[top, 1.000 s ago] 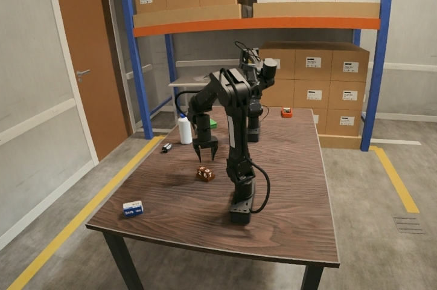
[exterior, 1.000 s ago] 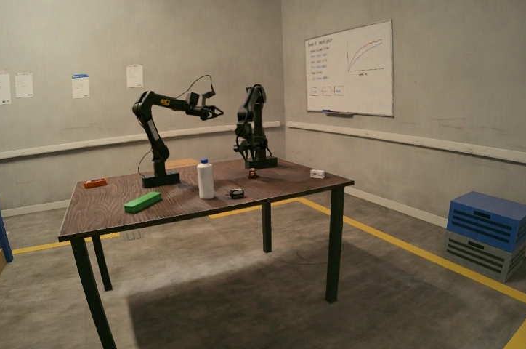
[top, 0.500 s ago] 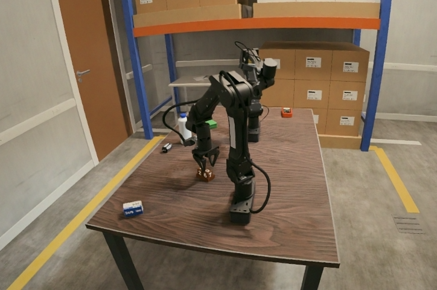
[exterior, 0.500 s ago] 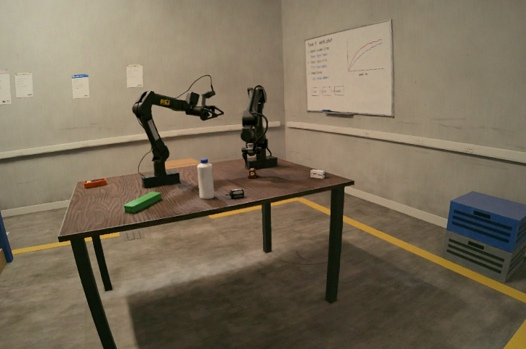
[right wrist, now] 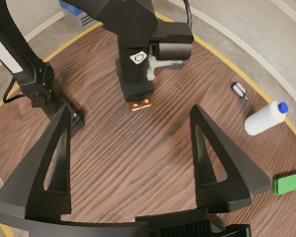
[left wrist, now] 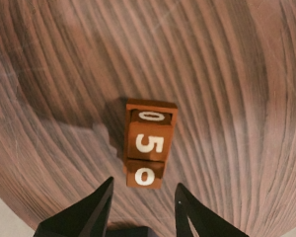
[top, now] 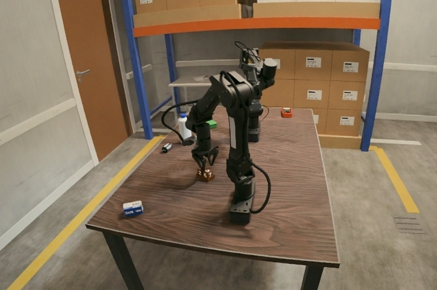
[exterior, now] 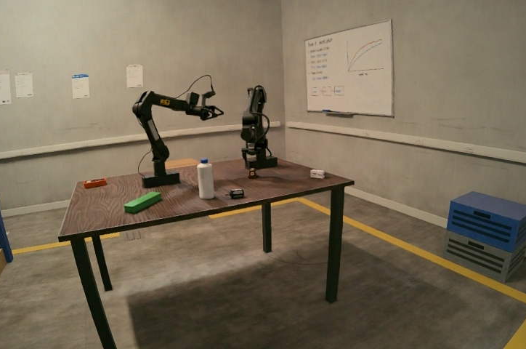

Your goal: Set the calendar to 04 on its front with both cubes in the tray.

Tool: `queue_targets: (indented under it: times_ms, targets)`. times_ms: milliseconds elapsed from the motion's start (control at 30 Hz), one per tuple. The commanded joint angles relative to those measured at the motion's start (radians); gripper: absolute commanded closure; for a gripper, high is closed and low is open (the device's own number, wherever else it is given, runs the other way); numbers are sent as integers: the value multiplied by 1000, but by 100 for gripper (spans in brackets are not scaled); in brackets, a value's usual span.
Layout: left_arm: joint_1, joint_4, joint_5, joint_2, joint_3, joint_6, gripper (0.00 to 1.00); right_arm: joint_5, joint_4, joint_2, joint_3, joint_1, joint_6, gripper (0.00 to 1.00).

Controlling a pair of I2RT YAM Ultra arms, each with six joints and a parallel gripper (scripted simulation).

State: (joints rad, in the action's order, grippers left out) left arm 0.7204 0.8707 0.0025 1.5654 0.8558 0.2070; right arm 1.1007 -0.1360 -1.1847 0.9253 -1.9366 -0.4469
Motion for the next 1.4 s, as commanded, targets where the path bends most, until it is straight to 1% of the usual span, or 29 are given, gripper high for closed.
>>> queue_targets:
  times_ms: [0, 533, 900, 933, 1000, 1033, 1100, 1133, 1267, 1367]
  targets:
    - [-10, -49, -10, 17, -18, 4, 45, 19, 19, 11, 36, -2, -10, 0]
    - [-10, -142, -10, 65, -62, 3, 45, 19, 19, 11, 36, -2, -10, 0]
    - [-10, -144, -10, 67, -60, 3, 45, 19, 19, 11, 36, -2, -10, 0]
    - [-10, -144, -10, 67, -60, 3, 53, 19, 19, 11, 36, -2, -10, 0]
    - [-10, -144, -10, 67, -60, 3, 53, 19, 19, 11, 36, -2, -10, 0]
    - [-10, -144, -10, 67, -60, 3, 57, 19, 19, 11, 36, -2, -10, 0]
    - [-10, -144, -10, 67, -60, 3, 57, 19, 19, 11, 36, -2, -10, 0]
    - [-4, -132, -3, 59, -51, 3, 62, 19, 19, 11, 36, -2, -10, 0]
    - [-4, -132, -3, 59, -51, 3, 62, 19, 19, 11, 36, -2, -10, 0]
    - [-4, -132, -3, 59, -51, 3, 66, 19, 19, 11, 36, -2, -10, 0]
